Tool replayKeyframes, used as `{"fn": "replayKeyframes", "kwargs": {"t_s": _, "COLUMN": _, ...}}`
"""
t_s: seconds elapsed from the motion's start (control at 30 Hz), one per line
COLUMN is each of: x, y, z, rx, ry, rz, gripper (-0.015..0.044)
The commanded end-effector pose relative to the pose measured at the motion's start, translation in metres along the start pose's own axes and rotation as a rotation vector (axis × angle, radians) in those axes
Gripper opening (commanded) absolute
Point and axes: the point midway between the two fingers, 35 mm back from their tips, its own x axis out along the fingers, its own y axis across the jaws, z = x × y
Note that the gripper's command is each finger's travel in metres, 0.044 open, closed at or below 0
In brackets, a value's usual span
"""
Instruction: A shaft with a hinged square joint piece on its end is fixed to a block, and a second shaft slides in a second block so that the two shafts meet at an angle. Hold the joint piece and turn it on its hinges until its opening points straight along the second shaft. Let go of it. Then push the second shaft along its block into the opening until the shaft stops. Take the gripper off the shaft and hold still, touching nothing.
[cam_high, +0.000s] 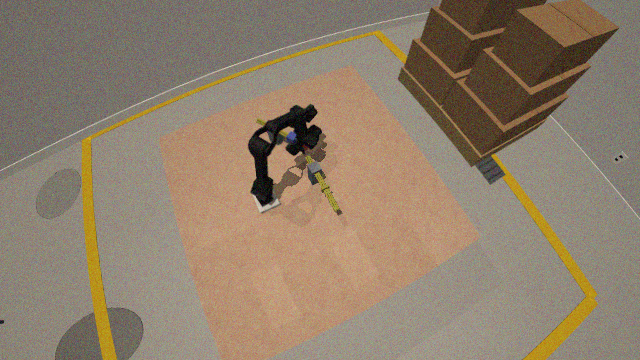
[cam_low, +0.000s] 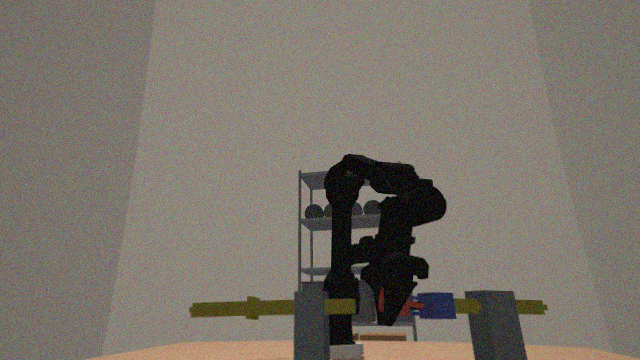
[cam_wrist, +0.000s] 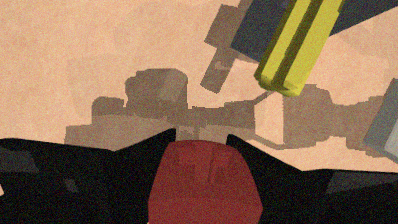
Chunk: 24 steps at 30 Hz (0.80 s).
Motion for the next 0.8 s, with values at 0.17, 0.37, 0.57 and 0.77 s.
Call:
{"fn": "replayKeyframes", "kwargs": {"t_s": 0.17, "x": 0.0, "y": 0.0, "z": 0.0, "rx": 0.0, "ry": 0.0, "rz": 0.0, "gripper": 0.0}}
{"fn": "replayKeyframes", "kwargs": {"t_s": 0.37, "x": 0.0003, "y": -0.0005, "z": 0.0, "rx": 0.01, "ry": 0.006, "rz": -0.002, "gripper": 0.0}}
{"fn": "replayKeyframes", "kwargs": {"t_s": 0.57, "x": 0.0031, "y": -0.0051, "z": -0.0005, "rx": 0.097, "ry": 0.057, "rz": -0.018, "gripper": 0.0}}
{"fn": "replayKeyframes", "kwargs": {"t_s": 0.77, "x": 0.0059, "y": -0.0097, "z": -0.0015, "rx": 0.189, "ry": 0.11, "rz": -0.032, "gripper": 0.0}}
